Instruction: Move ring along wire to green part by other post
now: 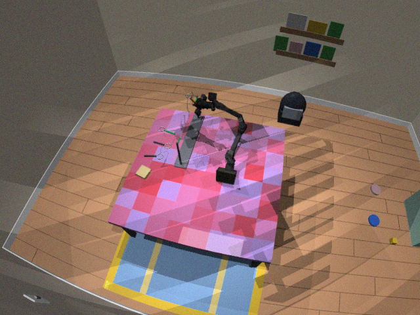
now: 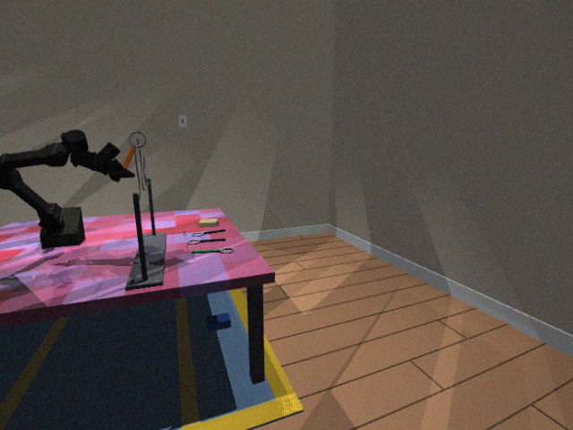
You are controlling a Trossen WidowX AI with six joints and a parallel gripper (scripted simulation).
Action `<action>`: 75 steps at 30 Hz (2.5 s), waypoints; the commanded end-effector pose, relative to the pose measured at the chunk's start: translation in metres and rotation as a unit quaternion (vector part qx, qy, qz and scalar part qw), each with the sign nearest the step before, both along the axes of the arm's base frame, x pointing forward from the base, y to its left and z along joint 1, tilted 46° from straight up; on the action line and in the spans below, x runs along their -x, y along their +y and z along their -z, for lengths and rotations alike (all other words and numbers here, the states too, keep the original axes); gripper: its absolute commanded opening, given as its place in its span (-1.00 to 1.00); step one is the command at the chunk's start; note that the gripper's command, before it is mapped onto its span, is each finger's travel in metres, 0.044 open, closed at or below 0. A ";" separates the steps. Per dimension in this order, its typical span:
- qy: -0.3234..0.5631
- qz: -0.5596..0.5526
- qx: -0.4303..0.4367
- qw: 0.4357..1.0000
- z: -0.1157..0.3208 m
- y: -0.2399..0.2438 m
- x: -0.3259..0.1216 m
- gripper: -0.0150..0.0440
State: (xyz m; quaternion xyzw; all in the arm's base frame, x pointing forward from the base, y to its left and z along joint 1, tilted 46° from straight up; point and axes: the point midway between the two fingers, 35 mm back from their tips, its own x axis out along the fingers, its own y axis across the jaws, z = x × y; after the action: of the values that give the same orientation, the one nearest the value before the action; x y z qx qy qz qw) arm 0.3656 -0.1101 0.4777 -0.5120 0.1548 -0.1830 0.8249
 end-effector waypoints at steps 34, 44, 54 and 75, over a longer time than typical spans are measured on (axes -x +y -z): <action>0.008 0.003 0.225 0.974 -0.019 -0.005 0.001 -1.00; 0.011 0.003 0.286 0.958 -0.024 -0.004 0.001 -1.00; 0.013 0.004 0.345 0.938 -0.029 -0.003 0.001 -1.00; 0.018 0.013 0.459 0.888 -0.038 0.001 0.003 -1.00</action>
State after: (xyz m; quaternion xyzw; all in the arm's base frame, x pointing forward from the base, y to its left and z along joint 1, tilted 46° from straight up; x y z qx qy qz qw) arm 0.3634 -0.1107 0.5156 -0.8301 0.0760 -0.2311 0.5018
